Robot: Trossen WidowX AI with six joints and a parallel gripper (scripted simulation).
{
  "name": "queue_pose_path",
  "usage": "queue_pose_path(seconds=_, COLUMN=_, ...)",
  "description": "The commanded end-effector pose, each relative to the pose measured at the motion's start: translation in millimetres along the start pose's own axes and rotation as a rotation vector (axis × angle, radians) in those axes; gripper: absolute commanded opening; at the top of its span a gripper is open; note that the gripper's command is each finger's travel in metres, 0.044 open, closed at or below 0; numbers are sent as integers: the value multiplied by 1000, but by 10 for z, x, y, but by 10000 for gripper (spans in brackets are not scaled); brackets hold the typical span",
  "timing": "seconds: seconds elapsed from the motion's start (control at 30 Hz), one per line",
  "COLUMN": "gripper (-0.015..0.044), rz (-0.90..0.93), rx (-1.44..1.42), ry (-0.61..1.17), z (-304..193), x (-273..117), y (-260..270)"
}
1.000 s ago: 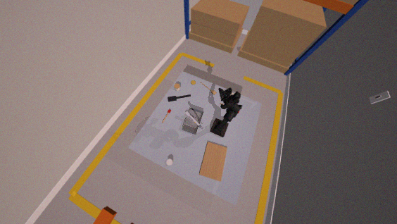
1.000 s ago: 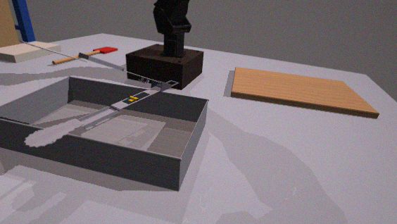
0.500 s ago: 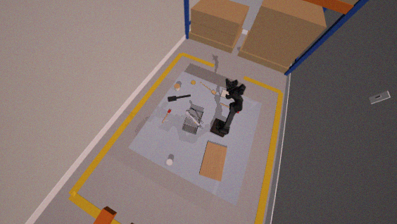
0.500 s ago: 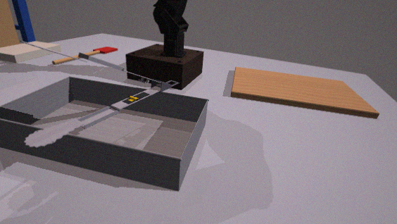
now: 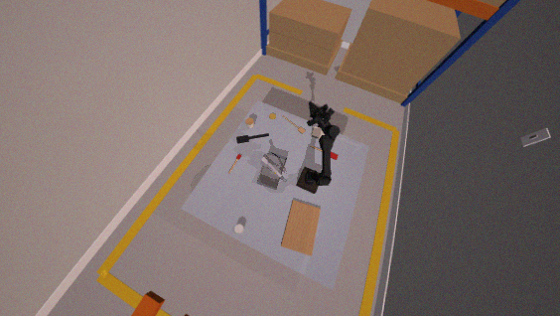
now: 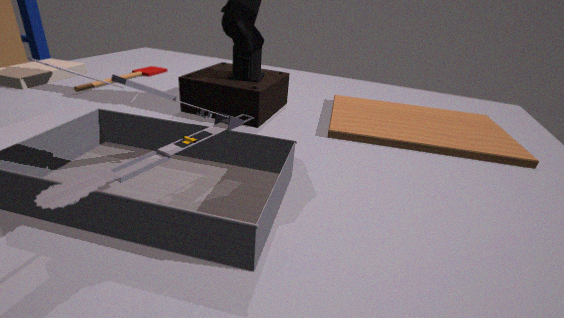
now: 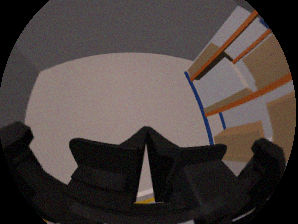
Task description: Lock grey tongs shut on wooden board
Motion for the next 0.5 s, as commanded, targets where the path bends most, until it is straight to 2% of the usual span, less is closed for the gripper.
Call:
queue_pose_path(seconds=0.0, gripper=-150, rz=16, rx=-120, ry=130, z=-514, x=227, y=-108)
queue_pose_path(seconds=0.23, gripper=-150, rz=24, rx=-343, ry=309, z=-1070, x=385, y=-214)
queue_pose_path(seconds=0.33, gripper=-150, rz=38, rx=-354, ry=365, z=-1265, x=418, y=-196)
queue_pose_path(seconds=0.47, gripper=-150, rz=108, rx=-511, ry=487, z=-1631, x=469, y=-168)
Point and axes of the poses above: the point midway between the two fingers, 35 mm back from their tips, its own x axis out along the fingers, its own y axis across the jaws, z = x × y, the point moved 8 cm from there along -x, back along the fingers, and after that the axes turned 7 degrees about -x, right-handed, at the moved point
